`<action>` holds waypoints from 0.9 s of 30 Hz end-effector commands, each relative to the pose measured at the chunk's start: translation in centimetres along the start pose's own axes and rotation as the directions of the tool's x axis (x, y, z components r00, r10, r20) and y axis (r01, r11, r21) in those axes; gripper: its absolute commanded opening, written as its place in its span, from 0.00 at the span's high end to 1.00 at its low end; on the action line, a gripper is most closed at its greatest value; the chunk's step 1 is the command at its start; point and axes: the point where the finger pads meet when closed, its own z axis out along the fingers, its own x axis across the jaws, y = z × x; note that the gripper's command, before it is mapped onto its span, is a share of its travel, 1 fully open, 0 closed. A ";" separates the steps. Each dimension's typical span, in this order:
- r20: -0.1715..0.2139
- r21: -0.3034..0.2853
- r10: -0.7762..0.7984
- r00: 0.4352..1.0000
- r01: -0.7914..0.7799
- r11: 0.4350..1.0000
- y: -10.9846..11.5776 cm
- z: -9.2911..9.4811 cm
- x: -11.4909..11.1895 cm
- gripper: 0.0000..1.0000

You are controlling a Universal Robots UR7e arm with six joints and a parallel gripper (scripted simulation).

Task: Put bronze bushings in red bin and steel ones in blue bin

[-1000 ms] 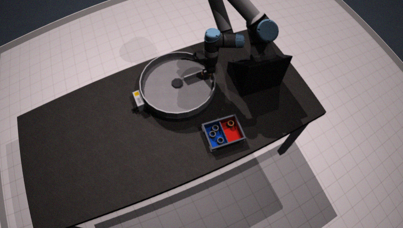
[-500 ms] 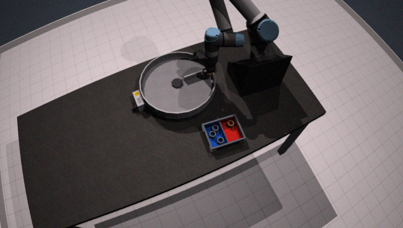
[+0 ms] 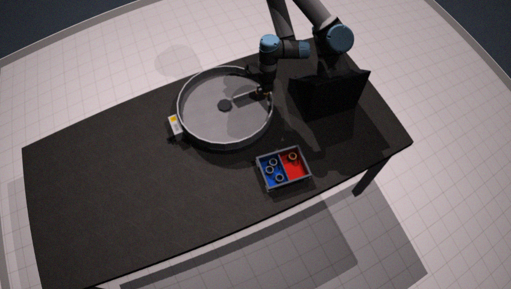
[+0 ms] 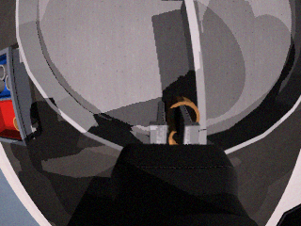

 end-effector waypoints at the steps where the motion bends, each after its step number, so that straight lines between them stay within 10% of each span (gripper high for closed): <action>1: 0.000 0.001 0.000 1.000 0.000 1.000 0.0 -0.1 0.0 1.00; 27: 0.000 0.001 0.000 1.000 0.000 1.000 0.0 -0.8 0.0 1.00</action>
